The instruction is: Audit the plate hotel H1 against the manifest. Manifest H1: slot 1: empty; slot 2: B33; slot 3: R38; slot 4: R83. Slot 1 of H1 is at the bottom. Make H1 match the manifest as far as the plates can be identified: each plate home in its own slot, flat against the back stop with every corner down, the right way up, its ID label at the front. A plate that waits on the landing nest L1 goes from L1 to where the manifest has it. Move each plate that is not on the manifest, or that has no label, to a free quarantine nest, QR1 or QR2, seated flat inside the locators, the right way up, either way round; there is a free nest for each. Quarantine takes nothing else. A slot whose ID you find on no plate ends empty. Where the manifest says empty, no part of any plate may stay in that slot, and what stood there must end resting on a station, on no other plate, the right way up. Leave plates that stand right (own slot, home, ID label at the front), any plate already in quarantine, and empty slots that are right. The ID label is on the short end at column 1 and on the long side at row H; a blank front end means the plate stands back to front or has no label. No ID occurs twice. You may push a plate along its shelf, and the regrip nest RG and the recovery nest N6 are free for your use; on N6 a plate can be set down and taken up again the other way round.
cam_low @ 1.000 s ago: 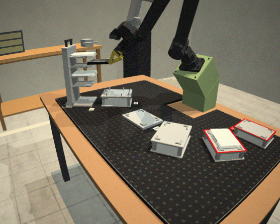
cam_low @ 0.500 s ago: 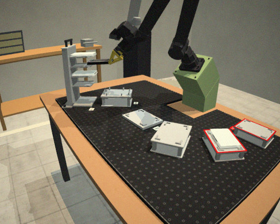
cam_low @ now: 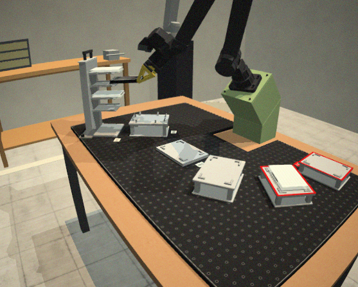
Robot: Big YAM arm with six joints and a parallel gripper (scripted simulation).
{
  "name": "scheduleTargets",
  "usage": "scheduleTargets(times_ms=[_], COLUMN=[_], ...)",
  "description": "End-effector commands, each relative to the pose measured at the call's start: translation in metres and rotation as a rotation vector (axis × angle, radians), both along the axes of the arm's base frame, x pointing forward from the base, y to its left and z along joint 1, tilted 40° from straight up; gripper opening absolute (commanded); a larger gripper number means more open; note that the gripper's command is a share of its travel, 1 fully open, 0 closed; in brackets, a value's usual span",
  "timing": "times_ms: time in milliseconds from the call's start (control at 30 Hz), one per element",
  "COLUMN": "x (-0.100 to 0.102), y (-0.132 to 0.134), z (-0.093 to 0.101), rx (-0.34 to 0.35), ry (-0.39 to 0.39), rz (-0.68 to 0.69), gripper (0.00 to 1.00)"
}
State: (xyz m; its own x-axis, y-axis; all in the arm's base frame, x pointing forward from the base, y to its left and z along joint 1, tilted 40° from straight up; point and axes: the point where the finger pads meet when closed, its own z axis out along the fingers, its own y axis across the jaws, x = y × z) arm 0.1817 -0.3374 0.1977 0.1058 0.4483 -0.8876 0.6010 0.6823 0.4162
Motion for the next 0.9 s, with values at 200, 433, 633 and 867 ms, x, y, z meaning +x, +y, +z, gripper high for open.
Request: scheduleTargets(times_ms=[200,433,633,867], x=[0.010,0.013,0.014,0.017], y=[-0.019,-0.022,-0.024,-0.027], z=[0.030,0.031,0.032,0.033], rx=[-0.059,-0.058,-0.058,-0.058], ry=[-0.021,-0.021,-0.021,-0.022], rz=[0.002,0.002,0.002,0.002], gripper=[0.86,0.86,0.86,0.86])
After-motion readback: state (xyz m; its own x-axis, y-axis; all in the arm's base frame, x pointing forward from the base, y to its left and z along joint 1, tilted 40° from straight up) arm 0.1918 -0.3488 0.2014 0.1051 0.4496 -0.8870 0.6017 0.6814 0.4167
